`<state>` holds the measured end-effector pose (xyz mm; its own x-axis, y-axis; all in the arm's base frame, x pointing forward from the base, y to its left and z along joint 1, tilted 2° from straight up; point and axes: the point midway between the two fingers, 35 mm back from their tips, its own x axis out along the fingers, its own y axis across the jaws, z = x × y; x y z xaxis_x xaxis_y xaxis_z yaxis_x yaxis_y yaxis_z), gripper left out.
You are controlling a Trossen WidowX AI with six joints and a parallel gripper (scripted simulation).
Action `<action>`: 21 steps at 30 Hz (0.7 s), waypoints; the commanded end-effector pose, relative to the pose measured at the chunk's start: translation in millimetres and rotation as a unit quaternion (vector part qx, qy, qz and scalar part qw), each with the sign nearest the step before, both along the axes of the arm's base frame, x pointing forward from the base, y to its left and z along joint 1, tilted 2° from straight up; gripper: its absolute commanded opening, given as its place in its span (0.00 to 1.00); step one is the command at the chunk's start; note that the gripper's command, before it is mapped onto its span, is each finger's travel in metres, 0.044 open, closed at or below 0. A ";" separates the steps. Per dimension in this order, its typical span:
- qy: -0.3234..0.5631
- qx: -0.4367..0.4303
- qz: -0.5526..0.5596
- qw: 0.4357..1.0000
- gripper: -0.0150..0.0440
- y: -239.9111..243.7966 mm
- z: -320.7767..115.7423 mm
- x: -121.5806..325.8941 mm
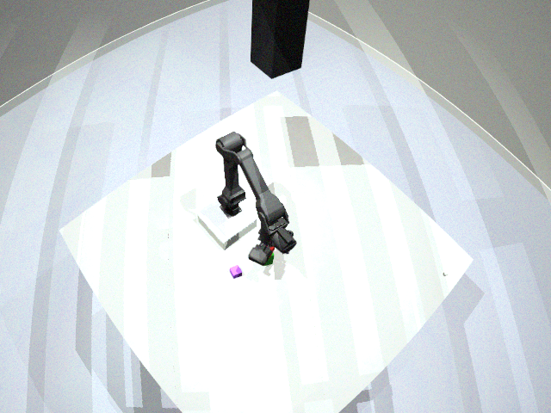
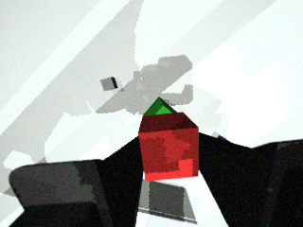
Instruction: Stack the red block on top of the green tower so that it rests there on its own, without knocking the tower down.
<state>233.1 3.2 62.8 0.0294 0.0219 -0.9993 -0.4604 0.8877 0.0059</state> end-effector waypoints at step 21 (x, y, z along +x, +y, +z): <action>0.000 0.000 0.000 1.000 0.88 0.0 0.4 0.1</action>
<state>233.2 3.2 63.4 0.0288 0.0224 -0.9993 -0.4602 0.8878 0.0066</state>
